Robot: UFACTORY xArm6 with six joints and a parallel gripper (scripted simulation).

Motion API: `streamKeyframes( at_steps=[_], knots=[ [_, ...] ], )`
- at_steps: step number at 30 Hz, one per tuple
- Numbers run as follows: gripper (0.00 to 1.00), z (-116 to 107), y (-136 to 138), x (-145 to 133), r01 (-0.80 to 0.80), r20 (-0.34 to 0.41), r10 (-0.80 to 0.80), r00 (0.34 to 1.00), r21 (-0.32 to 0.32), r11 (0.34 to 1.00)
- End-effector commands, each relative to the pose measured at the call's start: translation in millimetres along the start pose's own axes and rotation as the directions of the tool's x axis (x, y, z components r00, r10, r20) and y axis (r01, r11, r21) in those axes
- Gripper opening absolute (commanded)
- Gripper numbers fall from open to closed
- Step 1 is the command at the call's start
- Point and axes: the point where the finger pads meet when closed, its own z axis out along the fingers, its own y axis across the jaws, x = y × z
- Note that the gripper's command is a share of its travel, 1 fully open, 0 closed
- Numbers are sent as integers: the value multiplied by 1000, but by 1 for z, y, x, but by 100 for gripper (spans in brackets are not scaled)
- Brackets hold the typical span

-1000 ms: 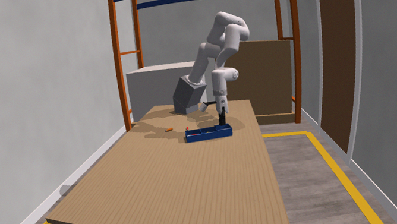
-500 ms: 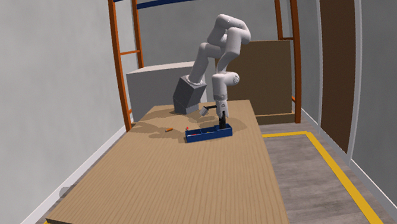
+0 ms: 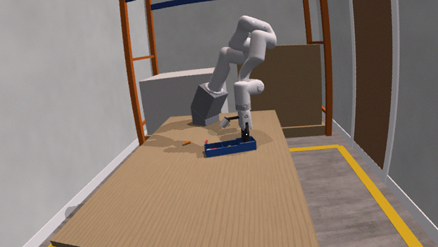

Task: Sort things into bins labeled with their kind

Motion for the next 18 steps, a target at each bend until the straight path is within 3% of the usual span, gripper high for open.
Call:
streamKeyframes(
  at_steps=[1,18],
  knots=[
    [29,-1,-1,0,0,0,0,1000,3,1000],
    [29,-9,-1,0,0,0,0,1000,3,1000]
  ],
)
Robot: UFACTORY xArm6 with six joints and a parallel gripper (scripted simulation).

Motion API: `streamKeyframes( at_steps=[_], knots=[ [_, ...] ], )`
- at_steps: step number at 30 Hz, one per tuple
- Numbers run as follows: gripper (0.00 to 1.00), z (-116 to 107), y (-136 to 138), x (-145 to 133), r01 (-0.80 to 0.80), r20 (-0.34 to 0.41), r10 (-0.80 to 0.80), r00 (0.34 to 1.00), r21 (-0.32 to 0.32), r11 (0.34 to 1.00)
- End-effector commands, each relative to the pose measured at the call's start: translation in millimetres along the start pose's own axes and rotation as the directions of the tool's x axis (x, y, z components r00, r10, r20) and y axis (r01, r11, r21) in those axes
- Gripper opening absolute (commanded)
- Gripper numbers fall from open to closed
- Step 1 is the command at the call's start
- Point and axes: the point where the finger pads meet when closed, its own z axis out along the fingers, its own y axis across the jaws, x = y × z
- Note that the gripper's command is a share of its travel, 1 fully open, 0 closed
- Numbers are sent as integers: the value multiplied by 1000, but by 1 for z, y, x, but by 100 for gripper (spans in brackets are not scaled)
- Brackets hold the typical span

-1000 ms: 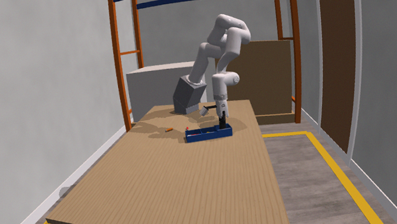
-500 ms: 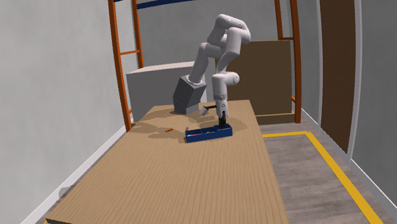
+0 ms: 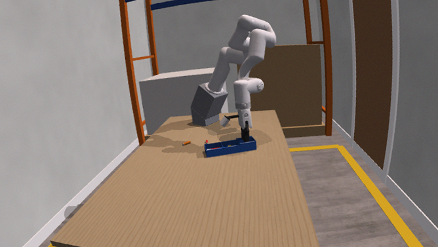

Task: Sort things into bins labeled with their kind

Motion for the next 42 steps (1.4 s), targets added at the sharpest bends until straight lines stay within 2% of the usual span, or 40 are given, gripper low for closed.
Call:
streamKeyframes(
  at_steps=[1,20,25,26,42],
  knots=[
    [29,-2,-1,0,0,0,0,1000,2,1000],
    [29,-32,-1,0,0,0,0,1000,2,1000],
    [29,-32,-1,0,0,0,0,1000,2,1000],
    [100,-36,-1,0,0,0,0,1000,2,1000],
    [100,-92,-1,0,0,0,0,1000,2,1000]
  ],
)
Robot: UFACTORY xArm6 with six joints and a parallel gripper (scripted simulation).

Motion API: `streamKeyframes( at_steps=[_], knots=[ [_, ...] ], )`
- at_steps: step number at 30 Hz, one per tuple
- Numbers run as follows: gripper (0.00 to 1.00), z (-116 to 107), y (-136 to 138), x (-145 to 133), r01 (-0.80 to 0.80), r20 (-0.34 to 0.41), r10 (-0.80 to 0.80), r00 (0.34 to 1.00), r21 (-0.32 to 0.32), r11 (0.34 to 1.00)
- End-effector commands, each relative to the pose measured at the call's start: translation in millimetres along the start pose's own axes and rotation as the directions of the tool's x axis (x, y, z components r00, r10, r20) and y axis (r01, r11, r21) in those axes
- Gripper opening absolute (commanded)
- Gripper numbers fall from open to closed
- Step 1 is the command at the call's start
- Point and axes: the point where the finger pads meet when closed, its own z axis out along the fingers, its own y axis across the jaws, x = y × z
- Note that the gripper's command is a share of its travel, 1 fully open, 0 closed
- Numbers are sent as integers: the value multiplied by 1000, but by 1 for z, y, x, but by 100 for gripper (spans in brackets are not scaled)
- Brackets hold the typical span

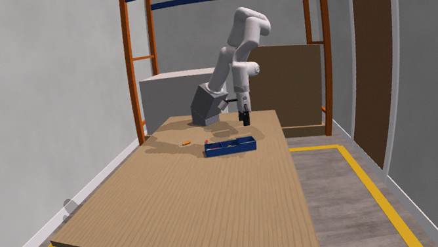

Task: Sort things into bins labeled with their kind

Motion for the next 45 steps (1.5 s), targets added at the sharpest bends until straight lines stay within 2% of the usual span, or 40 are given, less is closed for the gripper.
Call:
streamKeyframes(
  at_steps=[1,19,45],
  knots=[
    [100,-14,-1,0,0,0,0,1000,2,1000],
    [100,-78,-1,0,1,0,-1,1000,2,1000],
    [100,-79,-1,0,1,0,-1,1000,2,1000]
  ],
)
